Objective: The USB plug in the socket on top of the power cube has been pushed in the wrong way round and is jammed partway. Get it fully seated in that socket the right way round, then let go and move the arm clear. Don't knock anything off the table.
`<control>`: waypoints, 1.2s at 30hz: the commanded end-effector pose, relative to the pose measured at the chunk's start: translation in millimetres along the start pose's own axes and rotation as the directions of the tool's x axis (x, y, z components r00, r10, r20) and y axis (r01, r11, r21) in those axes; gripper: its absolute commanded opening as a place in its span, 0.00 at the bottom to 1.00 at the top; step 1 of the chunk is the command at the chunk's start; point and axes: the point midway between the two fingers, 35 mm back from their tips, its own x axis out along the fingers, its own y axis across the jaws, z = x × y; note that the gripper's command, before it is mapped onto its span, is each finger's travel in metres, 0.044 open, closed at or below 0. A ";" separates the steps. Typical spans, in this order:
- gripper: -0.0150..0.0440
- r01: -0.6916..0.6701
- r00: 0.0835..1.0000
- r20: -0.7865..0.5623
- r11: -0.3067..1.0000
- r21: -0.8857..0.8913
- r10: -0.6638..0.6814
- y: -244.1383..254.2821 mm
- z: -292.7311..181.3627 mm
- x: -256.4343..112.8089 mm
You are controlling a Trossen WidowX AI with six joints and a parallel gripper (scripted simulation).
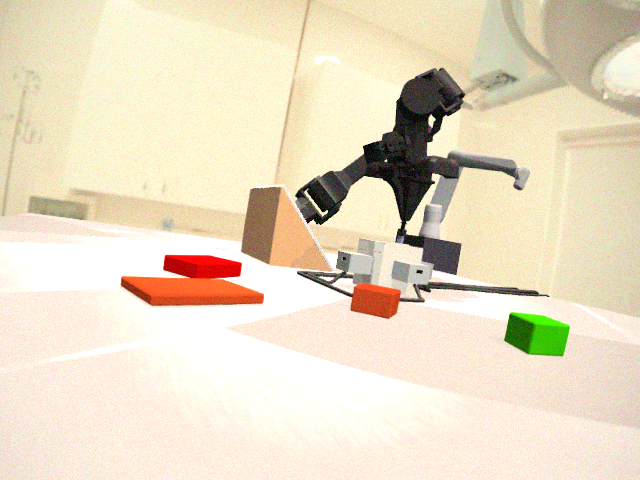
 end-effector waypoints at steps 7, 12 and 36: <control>0.25 -0.004 1.000 -0.001 1.000 0.004 0.004 0.5 -0.3 1.0; 0.25 -0.004 1.000 -0.001 1.000 0.004 0.004 0.5 -0.3 1.6; 0.25 -0.004 1.000 -0.001 1.000 0.004 0.004 0.5 -0.1 4.5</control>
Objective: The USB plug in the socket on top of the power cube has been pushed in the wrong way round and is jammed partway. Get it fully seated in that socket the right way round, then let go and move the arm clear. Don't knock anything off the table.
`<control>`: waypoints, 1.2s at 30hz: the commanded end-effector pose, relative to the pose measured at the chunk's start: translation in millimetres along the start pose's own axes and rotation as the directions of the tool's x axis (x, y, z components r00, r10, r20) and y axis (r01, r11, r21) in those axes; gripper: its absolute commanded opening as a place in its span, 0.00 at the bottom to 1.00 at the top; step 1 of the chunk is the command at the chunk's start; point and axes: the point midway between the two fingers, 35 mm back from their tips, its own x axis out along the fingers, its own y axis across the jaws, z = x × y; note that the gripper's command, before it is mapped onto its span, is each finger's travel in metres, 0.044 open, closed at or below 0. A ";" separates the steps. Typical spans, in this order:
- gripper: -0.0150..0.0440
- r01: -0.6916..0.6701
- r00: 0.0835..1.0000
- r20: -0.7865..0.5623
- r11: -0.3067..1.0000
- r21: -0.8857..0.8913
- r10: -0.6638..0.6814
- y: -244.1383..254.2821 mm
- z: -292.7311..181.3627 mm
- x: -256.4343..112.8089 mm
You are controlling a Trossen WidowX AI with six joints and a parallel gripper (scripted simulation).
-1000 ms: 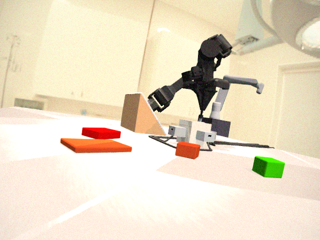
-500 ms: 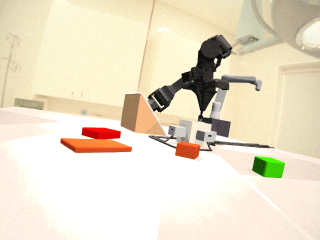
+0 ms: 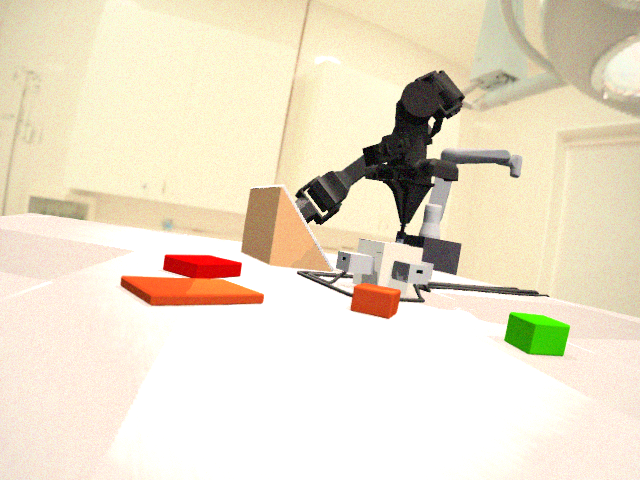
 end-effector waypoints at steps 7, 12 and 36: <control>0.25 -0.004 1.000 -0.001 1.000 0.003 0.004 0.5 -0.4 0.9; 0.25 -0.004 1.000 -0.001 1.000 0.003 0.004 0.5 -0.4 1.5; 0.25 -0.004 1.000 -0.001 1.000 0.003 0.004 0.5 -0.2 4.4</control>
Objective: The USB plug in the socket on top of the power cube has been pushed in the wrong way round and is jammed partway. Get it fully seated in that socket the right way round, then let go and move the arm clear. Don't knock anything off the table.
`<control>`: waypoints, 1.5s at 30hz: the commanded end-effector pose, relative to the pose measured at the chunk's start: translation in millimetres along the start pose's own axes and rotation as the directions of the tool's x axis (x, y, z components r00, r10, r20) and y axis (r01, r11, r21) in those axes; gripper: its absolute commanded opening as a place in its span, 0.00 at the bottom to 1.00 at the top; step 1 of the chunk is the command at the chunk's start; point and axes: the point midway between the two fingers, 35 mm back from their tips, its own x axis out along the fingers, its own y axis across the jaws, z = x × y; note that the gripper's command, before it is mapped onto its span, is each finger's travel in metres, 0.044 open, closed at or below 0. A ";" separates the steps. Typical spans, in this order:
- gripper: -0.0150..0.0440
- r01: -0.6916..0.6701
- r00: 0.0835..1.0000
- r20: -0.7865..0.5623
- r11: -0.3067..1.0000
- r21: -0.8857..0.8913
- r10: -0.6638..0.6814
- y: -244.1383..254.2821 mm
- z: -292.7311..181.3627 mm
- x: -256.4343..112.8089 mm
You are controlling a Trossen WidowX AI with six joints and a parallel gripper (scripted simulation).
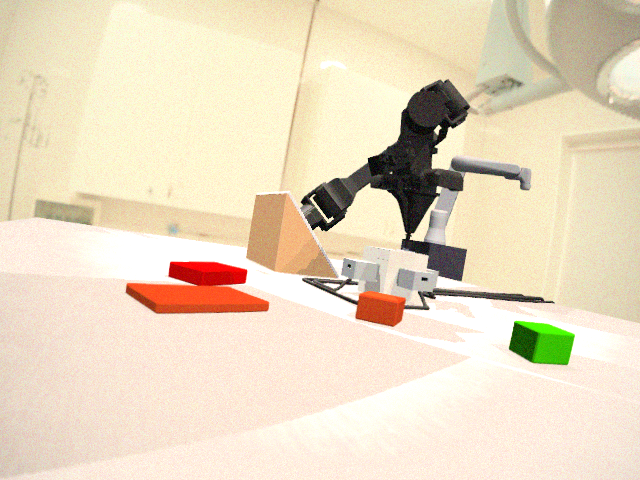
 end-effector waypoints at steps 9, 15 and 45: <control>0.25 -0.004 1.000 -0.001 1.000 0.003 0.004 0.4 -0.3 1.3; 0.25 -0.004 1.000 -0.001 1.000 0.003 0.004 0.4 -0.2 2.0; 0.25 -0.004 1.000 -0.001 1.000 0.003 0.004 0.5 0.1 5.6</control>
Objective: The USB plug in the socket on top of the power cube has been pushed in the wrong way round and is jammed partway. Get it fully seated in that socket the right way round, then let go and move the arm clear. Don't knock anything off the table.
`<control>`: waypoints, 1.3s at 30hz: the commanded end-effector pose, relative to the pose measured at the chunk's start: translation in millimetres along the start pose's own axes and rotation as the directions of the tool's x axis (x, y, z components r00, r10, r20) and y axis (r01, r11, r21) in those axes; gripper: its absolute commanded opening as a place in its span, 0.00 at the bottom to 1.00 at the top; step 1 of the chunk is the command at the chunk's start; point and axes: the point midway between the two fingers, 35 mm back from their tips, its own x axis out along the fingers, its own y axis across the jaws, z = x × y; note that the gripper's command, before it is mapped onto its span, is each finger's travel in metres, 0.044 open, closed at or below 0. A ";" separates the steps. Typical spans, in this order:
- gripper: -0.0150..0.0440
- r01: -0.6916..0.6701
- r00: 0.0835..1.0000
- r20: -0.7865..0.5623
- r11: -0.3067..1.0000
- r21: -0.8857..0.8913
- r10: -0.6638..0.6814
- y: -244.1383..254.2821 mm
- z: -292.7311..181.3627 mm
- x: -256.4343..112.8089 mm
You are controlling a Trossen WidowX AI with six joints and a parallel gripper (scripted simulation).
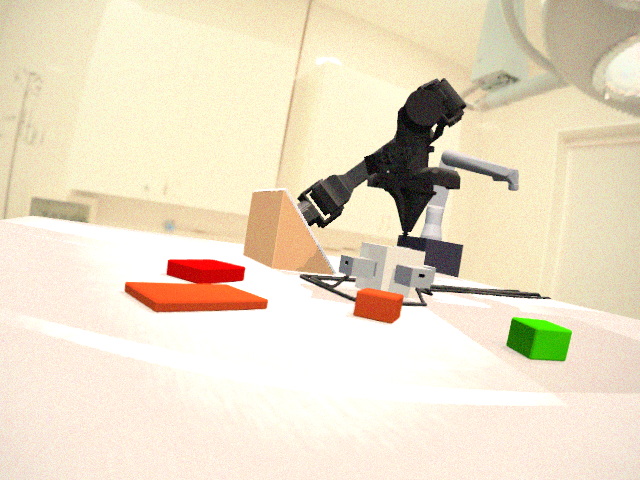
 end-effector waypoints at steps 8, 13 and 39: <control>0.25 0.001 1.000 -0.001 1.000 0.000 -0.001 0.4 -0.7 2.8; 0.25 0.001 1.000 -0.001 1.000 0.000 -0.001 0.4 -0.7 2.8; 0.39 -0.002 1.000 0.000 1.000 0.001 0.002 0.1 0.4 0.6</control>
